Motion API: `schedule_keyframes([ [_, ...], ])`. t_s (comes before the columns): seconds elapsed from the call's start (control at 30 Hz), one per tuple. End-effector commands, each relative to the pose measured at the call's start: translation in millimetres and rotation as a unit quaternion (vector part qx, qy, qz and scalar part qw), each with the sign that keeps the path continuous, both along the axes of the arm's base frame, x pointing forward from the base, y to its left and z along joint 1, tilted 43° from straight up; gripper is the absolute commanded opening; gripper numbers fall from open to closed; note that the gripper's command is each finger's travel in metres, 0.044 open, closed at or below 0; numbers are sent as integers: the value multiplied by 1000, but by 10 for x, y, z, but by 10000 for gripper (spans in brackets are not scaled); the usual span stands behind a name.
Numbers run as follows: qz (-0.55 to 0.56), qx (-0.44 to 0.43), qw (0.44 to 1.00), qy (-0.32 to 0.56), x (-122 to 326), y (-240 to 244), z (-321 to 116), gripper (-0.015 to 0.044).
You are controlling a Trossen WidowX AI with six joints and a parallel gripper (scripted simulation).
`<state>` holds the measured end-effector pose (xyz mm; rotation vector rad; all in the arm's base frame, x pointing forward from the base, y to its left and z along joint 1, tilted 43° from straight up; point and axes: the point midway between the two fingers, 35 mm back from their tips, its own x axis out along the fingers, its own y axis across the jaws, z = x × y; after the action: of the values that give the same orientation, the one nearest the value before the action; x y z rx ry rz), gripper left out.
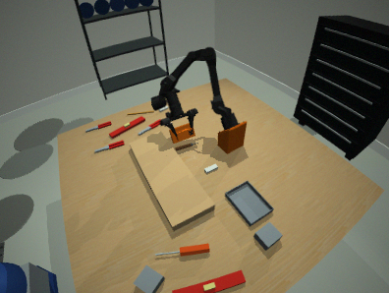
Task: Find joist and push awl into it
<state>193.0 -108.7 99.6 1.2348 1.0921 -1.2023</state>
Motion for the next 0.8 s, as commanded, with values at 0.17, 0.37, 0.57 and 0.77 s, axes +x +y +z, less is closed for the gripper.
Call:
schedule_keyframes([
  [0.17, 6, 26, 1000, -6, 21, -3, 24, 0],
  [0.37, 9, 44, 999, -5, 19, -11, 20, 0],
  [0.57, 11, 65, 998, -5, 18, -22, 18, 0],
  [0.77, 14, 87, 996, -6, 18, -34, 19, 0],
])
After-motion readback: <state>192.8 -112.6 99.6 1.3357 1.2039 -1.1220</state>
